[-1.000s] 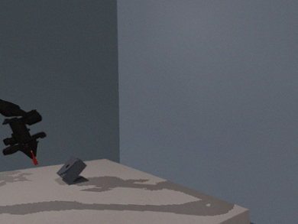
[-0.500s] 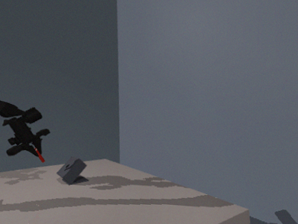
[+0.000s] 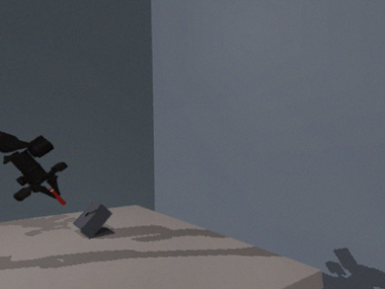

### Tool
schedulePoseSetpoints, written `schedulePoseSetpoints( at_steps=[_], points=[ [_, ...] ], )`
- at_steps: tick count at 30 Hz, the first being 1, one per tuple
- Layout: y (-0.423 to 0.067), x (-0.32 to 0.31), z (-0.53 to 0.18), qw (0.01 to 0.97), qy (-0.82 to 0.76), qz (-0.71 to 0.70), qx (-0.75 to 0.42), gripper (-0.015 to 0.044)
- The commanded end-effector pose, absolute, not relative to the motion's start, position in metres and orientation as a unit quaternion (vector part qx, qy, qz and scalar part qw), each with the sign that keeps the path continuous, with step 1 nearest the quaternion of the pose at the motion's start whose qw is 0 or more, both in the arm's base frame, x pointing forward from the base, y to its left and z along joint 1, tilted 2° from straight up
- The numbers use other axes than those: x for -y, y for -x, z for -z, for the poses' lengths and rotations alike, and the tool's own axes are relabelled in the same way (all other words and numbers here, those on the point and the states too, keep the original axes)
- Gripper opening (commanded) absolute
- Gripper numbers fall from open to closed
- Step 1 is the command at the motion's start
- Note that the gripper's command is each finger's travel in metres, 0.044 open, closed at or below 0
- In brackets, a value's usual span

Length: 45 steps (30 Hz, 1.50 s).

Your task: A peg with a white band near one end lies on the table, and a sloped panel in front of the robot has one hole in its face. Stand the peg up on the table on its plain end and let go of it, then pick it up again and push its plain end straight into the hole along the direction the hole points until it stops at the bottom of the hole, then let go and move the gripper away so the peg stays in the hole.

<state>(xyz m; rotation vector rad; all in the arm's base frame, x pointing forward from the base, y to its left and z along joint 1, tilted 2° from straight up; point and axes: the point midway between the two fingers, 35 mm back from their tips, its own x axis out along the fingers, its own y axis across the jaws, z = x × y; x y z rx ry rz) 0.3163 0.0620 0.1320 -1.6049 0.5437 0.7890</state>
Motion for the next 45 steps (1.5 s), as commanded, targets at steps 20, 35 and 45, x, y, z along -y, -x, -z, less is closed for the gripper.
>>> schedulePoseSetpoints(
  at_steps=[20, 35, 45],
  points=[
    [-0.335, -0.047, -0.127, 0.633, 0.675, -0.294, -0.239, 0.0000],
    [-0.351, -0.043, -0.117, 0.643, 0.671, -0.281, -0.239, 0.0000],
    [-0.361, -0.040, -0.110, 0.650, 0.668, -0.272, -0.238, 0.0000]
  ],
)
